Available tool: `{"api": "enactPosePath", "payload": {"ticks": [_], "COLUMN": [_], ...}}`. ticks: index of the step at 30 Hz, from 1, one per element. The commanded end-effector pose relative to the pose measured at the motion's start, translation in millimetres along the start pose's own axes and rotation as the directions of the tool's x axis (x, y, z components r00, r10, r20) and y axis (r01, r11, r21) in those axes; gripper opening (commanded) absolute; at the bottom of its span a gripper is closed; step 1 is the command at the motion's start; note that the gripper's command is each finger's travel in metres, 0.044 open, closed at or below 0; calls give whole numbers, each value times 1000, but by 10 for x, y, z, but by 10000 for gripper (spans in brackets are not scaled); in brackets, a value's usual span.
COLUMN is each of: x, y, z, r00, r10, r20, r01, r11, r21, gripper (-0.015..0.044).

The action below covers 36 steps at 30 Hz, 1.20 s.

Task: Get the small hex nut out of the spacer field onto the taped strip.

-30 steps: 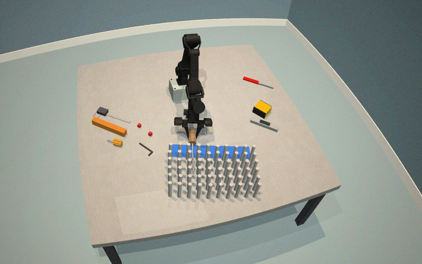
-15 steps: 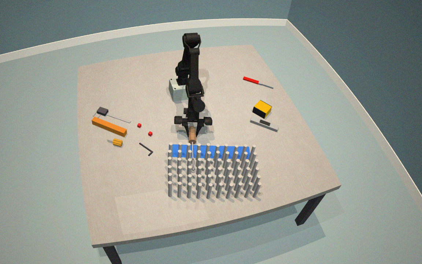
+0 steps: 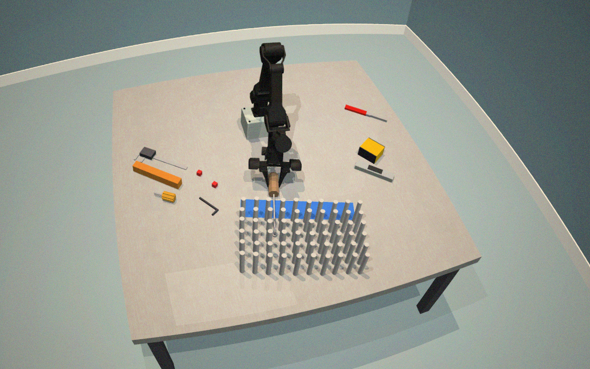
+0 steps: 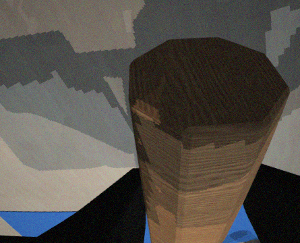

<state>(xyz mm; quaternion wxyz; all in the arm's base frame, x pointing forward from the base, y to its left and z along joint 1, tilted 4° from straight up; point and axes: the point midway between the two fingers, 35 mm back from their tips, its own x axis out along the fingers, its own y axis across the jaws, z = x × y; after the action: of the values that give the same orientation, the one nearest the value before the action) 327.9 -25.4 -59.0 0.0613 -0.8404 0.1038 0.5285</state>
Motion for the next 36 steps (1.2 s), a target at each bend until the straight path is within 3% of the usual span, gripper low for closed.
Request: {"api": "enactPosePath", "payload": {"ticks": [1,36], "x": [-29,-131], "y": [10,8], "z": [42,231], "r00": [1000,1000], "r10": [4,4], "r20": [0,2], "r01": [-4,-4], "r11": [1000,1000], "r21": [3,3], "gripper": [0,0]}}
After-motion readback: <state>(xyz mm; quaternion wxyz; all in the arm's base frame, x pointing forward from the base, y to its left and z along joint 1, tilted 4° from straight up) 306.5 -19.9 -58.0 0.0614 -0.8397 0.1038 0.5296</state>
